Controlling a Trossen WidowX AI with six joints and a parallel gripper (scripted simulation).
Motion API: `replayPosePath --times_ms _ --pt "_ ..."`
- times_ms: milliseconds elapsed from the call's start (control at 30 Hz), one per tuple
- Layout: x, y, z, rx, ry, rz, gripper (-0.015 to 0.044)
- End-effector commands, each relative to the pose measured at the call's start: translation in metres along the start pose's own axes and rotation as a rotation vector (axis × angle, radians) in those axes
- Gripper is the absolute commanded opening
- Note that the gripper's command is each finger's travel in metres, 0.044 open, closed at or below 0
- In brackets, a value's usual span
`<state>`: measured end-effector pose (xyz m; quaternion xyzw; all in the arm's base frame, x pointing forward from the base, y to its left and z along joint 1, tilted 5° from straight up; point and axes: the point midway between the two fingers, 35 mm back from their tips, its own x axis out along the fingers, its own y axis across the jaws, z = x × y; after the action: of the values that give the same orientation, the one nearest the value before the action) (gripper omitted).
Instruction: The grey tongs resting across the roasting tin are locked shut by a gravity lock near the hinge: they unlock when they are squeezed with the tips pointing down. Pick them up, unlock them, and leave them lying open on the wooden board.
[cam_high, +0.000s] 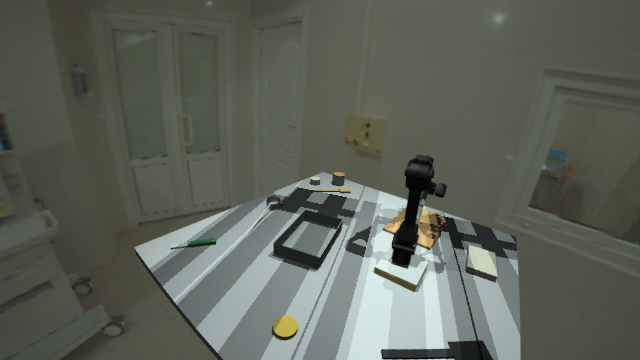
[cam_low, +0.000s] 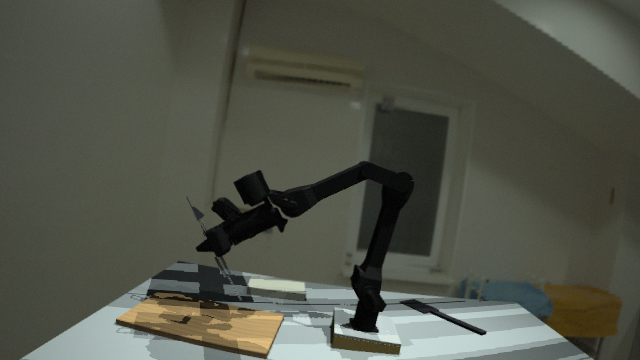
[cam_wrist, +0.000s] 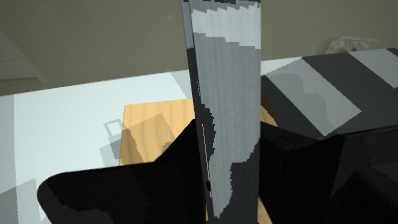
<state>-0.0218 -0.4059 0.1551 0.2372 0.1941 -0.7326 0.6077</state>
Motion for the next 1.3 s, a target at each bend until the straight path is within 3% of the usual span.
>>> replayPosePath --times_ms 0,1267 --pt "0.004 0.002 0.009 0.0 0.024 0.008 -0.015" --pt "0.03 0.003 0.007 -0.013 0.495 0.015 -0.015"
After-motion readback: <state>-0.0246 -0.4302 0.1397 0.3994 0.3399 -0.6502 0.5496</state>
